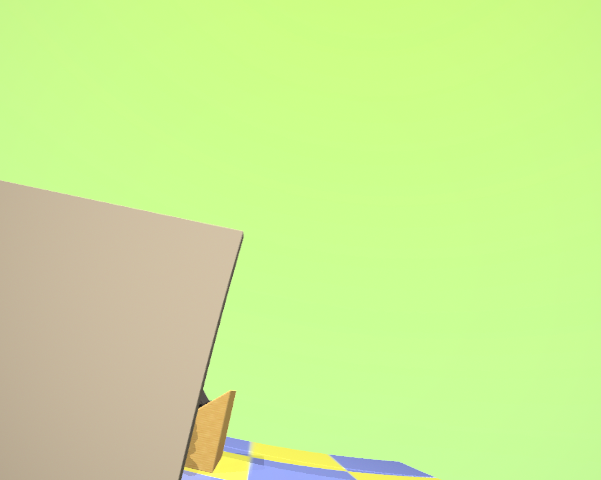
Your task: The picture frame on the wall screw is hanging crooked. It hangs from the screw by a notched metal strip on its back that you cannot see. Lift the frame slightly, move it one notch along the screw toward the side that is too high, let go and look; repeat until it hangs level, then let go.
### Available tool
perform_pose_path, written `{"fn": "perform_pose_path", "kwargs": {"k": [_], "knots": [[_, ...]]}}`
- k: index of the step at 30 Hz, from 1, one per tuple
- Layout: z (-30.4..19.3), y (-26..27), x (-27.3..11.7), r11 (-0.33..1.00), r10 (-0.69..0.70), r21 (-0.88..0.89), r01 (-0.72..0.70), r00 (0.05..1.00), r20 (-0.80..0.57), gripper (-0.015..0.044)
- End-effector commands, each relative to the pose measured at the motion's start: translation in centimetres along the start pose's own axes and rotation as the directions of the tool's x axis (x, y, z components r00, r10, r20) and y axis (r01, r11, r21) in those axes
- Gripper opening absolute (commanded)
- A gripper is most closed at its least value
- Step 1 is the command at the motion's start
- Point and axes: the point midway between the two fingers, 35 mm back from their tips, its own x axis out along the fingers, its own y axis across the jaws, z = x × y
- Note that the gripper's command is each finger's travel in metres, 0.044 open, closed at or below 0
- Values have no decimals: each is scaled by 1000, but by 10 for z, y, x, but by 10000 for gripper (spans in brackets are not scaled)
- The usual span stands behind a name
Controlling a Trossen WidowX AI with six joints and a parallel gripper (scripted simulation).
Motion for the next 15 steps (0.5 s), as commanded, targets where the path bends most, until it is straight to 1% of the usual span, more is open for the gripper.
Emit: {"fn": "perform_pose_path", "kwargs": {"k": [1, 15], "knots": [[4, 4, 0, 1000, 14, 3, -14, 1000, 7, 0], [8, 6, 0, 1000, 14, 3, -14, 1000, 7, 0]]}}
